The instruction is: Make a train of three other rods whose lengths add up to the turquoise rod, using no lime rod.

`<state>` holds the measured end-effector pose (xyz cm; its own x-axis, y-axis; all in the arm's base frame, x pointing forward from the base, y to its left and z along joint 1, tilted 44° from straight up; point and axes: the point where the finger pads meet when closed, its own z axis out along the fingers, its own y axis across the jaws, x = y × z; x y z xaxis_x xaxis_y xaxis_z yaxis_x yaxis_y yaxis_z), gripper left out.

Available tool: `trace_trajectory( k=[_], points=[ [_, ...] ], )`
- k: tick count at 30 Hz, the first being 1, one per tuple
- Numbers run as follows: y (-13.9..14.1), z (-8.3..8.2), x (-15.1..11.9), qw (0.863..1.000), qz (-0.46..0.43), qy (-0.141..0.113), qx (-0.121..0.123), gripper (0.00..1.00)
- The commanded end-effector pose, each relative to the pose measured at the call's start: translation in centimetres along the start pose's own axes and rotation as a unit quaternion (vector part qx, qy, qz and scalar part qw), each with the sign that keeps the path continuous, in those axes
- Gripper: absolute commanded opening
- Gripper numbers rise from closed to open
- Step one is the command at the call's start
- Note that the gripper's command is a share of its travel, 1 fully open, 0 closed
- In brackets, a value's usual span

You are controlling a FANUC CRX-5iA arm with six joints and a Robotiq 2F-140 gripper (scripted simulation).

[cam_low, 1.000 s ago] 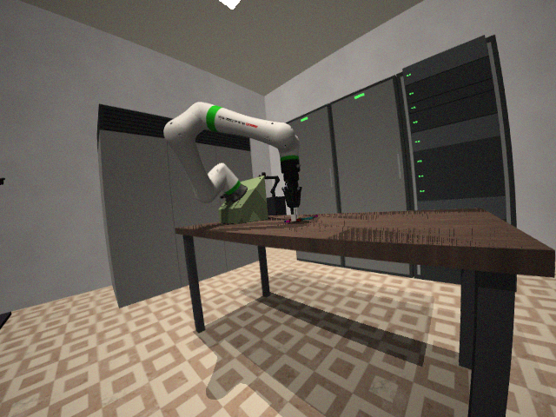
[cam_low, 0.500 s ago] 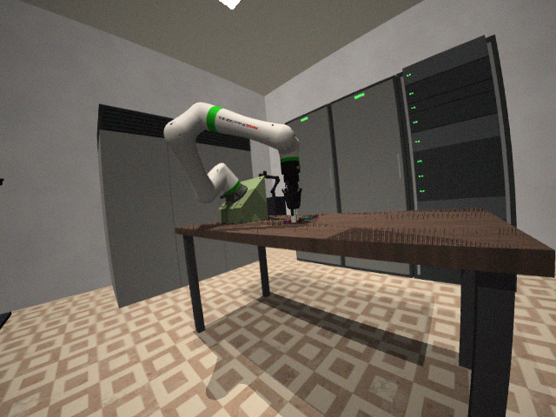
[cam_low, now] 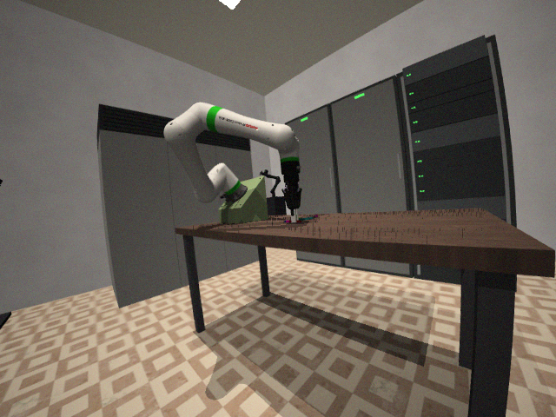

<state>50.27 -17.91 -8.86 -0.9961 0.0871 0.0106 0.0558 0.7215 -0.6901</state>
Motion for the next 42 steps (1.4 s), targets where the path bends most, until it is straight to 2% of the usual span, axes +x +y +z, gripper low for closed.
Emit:
trace_trajectory(
  k=[1,17,30,42],
  points=[
    [0.01,-0.02,-0.02,1.000,0.000,0.000,0.000,0.03],
    [0.01,-0.02,-0.02,1.000,0.000,0.000,0.000,0.03],
    [0.01,-0.02,-0.02,1.000,0.000,0.000,0.000,0.15],
    [0.01,-0.05,-0.02,1.000,0.000,0.000,0.000,0.15]
  ],
)
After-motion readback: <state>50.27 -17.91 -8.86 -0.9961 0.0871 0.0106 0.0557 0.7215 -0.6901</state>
